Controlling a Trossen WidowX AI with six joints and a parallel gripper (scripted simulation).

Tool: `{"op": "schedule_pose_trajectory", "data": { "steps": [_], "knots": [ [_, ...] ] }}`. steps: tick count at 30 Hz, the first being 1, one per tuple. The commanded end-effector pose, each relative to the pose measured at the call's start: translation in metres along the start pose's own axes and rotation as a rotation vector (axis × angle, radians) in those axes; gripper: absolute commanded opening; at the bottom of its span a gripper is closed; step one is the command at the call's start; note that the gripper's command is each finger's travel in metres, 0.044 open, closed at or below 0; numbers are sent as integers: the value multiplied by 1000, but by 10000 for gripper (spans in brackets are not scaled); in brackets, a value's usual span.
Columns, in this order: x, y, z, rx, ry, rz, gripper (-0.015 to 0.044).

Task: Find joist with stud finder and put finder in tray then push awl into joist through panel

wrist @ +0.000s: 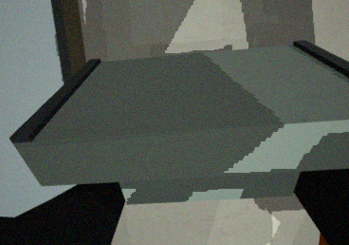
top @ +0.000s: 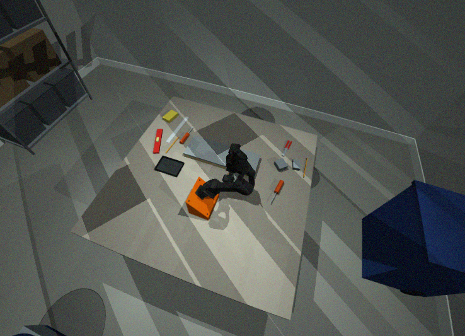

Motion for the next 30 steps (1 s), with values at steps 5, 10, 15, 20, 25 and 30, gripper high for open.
{"op": "schedule_pose_trajectory", "data": {
  "steps": [5, 10, 15, 20, 25, 30],
  "knots": [
    [1, 7, 3, 3, -12, 12, 0],
    [1, 6, 6, 33, -9, 4, 0],
    [1, 4, 9, 67, -6, -2, 0],
    [1, 3, 12, 101, -4, -6, 0],
    [1, 2, 15, 134, -1, -8, 0],
    [1, 1, 17, 152, 0, -11, 0]
  ]
}}
Point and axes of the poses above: the point midway between the two fingers, 35 mm back from their tips, its own y axis back along the fingers, its own x axis across the jaws, z = x × y, the point moved 8 cm from there along y, back along the fingers, and after that the axes turned 3 degrees about -y, right-handed, at the moved point
